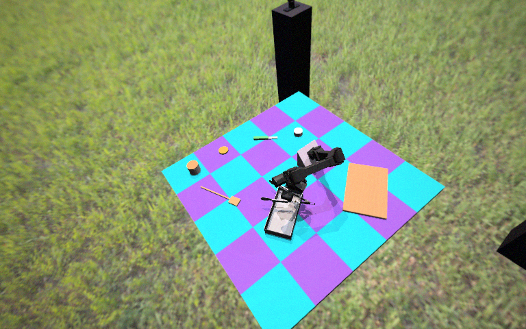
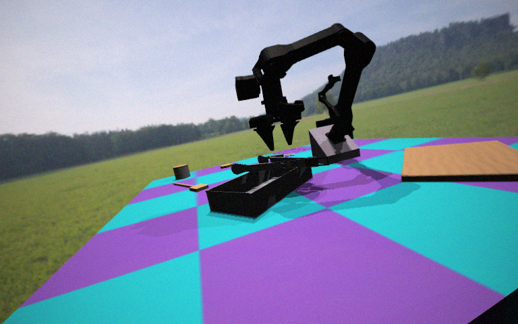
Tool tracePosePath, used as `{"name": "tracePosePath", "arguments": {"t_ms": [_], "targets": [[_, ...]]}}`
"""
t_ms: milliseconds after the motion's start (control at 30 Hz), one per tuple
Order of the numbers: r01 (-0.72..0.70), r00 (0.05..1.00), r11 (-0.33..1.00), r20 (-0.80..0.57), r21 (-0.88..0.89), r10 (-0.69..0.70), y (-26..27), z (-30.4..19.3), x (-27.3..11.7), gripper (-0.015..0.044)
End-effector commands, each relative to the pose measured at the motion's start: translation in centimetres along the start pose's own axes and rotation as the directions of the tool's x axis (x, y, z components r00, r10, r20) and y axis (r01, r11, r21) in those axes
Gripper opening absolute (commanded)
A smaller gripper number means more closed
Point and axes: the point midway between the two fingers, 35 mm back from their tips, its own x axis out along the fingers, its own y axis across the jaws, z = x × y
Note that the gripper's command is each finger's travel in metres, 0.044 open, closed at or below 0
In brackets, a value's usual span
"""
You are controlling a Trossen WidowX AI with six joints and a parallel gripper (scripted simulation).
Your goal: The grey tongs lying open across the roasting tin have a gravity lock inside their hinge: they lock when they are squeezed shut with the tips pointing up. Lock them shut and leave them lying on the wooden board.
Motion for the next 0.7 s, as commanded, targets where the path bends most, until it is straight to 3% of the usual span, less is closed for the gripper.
{"name": "tracePosePath", "arguments": {"t_ms": [0,667], "targets": [[-0.006,1.000,1.000,-0.001,0.004,0.006,0.1,-0.1,0.7,0.0440],[-0.006,1.000,1.000,-0.003,0.003,0.006,-0.1,-0.2,4.0,0.0440]]}}
